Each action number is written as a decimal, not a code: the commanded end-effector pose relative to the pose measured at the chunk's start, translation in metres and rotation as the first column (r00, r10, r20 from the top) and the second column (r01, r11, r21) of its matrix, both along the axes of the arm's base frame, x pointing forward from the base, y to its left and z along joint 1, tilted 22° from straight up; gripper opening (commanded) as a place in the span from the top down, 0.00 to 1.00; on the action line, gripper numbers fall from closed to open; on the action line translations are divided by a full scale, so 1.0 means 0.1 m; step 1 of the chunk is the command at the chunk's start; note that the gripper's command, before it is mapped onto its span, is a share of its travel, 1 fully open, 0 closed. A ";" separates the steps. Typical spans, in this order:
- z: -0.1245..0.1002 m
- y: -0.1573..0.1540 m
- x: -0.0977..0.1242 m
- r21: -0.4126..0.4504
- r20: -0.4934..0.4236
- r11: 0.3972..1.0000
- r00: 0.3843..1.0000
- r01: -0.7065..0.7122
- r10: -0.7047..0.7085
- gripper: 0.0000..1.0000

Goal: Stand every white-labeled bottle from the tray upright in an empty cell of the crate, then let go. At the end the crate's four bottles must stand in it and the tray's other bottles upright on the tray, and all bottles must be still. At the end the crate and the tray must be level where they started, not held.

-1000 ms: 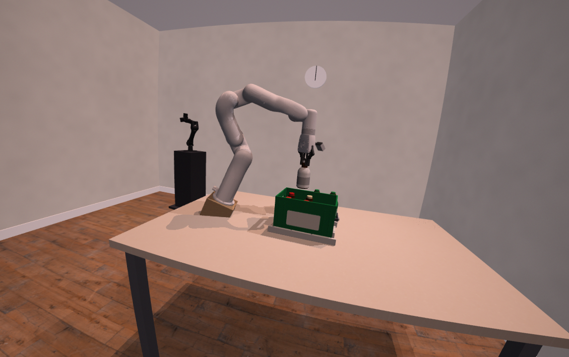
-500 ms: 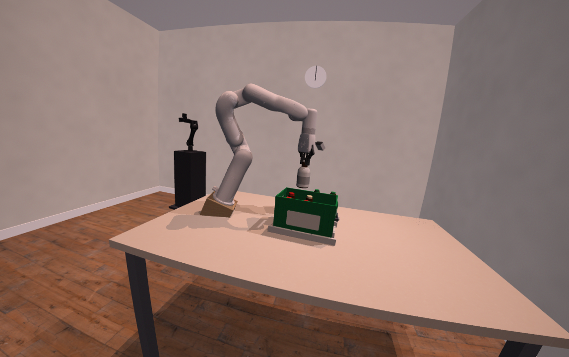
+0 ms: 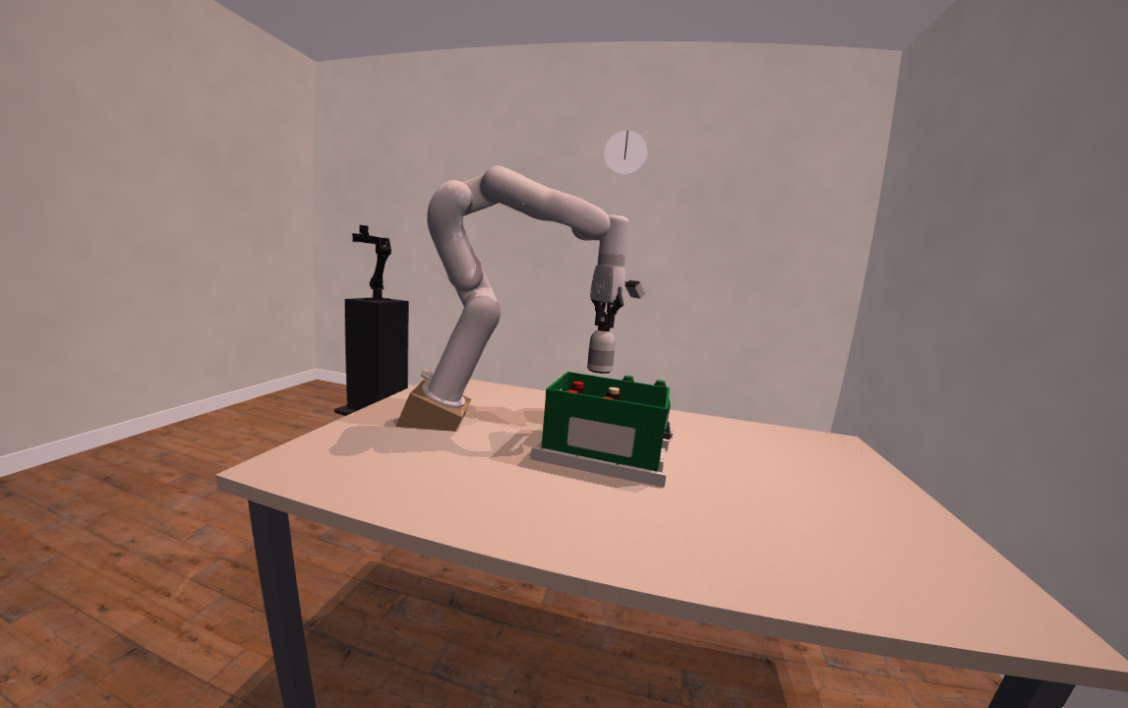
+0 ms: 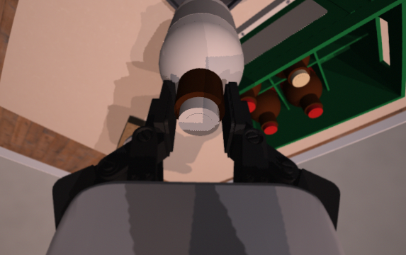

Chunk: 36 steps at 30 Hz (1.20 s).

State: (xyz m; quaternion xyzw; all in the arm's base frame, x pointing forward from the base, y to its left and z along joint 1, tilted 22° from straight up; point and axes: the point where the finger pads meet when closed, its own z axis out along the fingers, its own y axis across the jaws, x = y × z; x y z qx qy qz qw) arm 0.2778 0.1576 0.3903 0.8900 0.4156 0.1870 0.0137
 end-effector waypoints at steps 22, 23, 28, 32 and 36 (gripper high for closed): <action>0.21 -0.03 -0.07 0.003 0.004 1.000 1.000 0.000 0.000 1.00; 0.21 -0.03 -0.07 0.003 0.004 1.000 1.000 0.000 0.000 1.00; 0.22 -0.03 -0.08 0.003 0.004 1.000 1.000 0.000 0.000 1.00; 0.22 -0.03 -0.08 0.003 0.004 1.000 1.000 0.000 0.000 1.00; 0.22 -0.03 -0.08 0.003 0.004 1.000 1.000 0.000 0.000 1.00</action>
